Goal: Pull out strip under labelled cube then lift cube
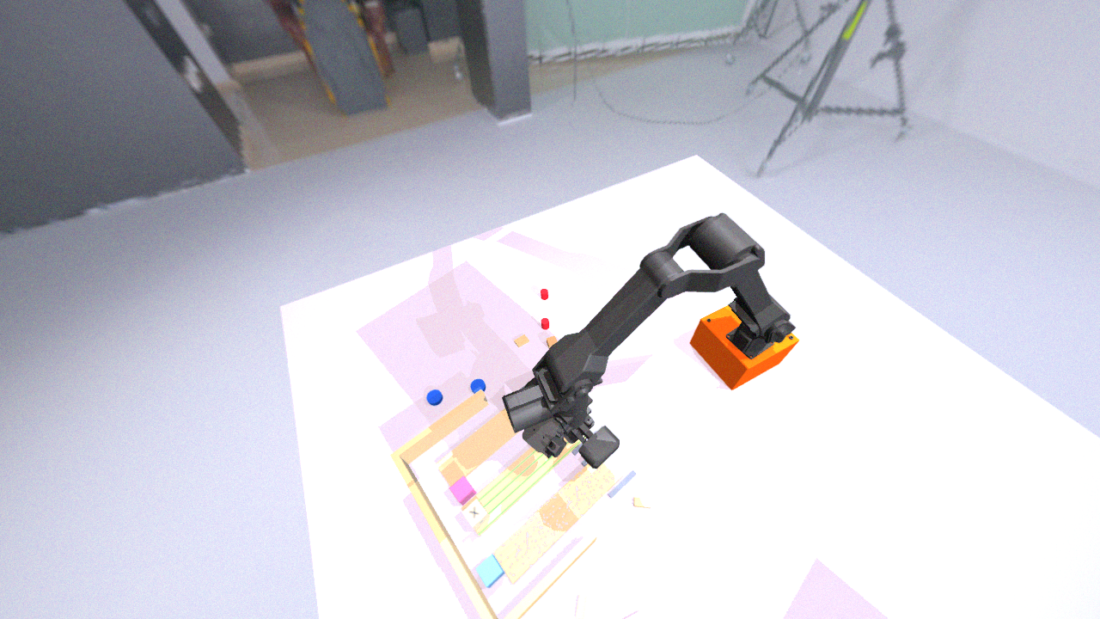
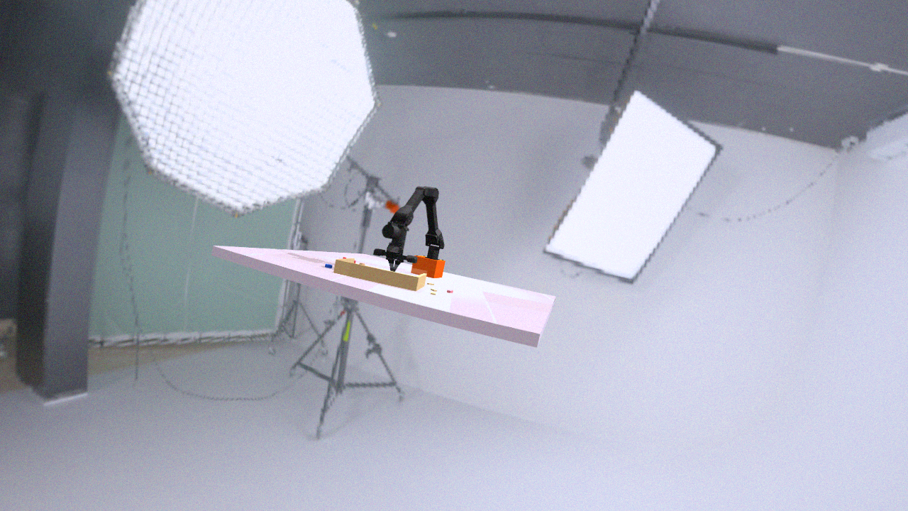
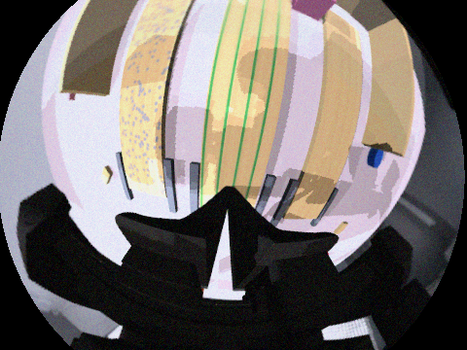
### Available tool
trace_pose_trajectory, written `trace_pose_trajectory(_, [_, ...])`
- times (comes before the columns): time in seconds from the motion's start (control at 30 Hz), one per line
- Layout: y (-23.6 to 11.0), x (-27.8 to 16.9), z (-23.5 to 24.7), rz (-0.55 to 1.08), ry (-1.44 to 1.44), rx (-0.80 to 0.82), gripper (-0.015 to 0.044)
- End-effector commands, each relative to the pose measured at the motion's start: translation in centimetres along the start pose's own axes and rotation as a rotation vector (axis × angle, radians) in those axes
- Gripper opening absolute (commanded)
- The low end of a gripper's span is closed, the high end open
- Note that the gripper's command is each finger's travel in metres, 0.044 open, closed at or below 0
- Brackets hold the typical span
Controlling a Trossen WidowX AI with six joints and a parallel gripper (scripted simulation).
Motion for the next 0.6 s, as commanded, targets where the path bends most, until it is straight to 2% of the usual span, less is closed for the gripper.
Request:
trace_pose_trajectory(0.0, [0.15, -0.02, 0.01, 0.002, 0.004, 0.000, 0.0000])
trace_pose_trajectory(0.57, [0.33, -0.02, 0.01, 0.002, 0.004, 0.000, 0.0000])
Point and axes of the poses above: the point midway between the two fingers, 35 mm back from their tips, its own y axis out along the fingers, its own z axis across the jaws, x = y × z, the point moved 7 cm from there along -y, back along the fingers, and after that the axes turned 14 degrees about -y, right-handed, at the moved point
